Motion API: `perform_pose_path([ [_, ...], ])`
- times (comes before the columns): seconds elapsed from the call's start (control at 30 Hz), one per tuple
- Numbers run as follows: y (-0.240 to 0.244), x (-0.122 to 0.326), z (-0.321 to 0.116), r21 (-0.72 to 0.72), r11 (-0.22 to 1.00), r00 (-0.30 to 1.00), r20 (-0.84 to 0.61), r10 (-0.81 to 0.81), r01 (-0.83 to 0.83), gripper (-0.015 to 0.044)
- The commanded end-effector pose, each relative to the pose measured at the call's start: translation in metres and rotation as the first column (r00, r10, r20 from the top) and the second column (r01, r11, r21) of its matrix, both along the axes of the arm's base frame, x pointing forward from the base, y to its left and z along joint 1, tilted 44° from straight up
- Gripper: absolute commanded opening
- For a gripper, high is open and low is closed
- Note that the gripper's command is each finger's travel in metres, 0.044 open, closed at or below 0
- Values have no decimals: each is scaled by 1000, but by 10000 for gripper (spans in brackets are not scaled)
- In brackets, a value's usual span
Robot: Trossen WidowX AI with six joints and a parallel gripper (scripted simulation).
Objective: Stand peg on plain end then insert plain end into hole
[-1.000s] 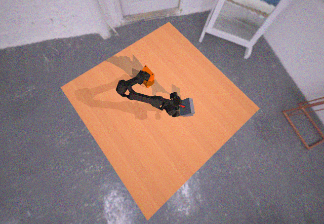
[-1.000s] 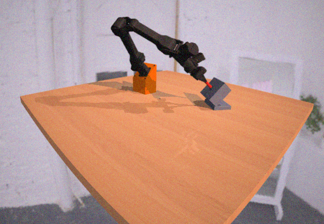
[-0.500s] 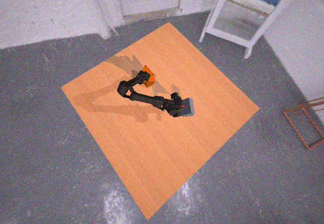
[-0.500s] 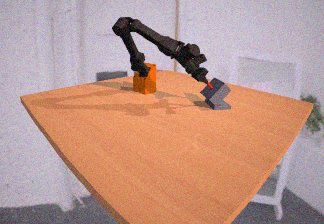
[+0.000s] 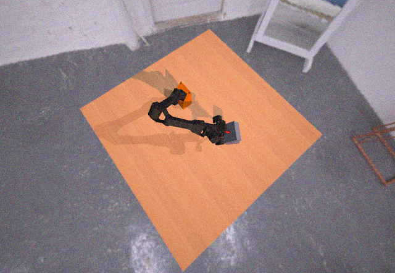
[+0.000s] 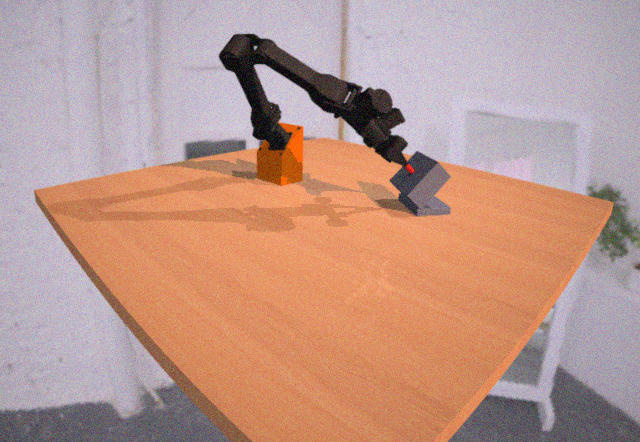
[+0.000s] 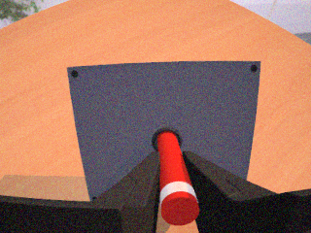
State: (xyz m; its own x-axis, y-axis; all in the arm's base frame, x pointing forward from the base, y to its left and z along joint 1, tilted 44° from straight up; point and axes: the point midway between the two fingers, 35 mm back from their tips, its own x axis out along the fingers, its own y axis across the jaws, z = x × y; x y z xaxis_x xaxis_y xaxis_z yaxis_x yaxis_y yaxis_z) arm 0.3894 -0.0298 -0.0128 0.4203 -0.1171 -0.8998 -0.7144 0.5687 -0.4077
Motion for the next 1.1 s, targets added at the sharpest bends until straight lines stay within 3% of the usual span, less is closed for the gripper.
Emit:
perform_pose_path([
  [0.0, 0, 2, -2, 0, 1000, 1000, 1, 4, -4, 0],
  [0.93, -1, 5, -10, -1, 1000, 1000, -1, -1, 1, 0],
  [1.07, -1, 5, -10, -1, 1000, 1000, -1, -1, 1, 105],
])
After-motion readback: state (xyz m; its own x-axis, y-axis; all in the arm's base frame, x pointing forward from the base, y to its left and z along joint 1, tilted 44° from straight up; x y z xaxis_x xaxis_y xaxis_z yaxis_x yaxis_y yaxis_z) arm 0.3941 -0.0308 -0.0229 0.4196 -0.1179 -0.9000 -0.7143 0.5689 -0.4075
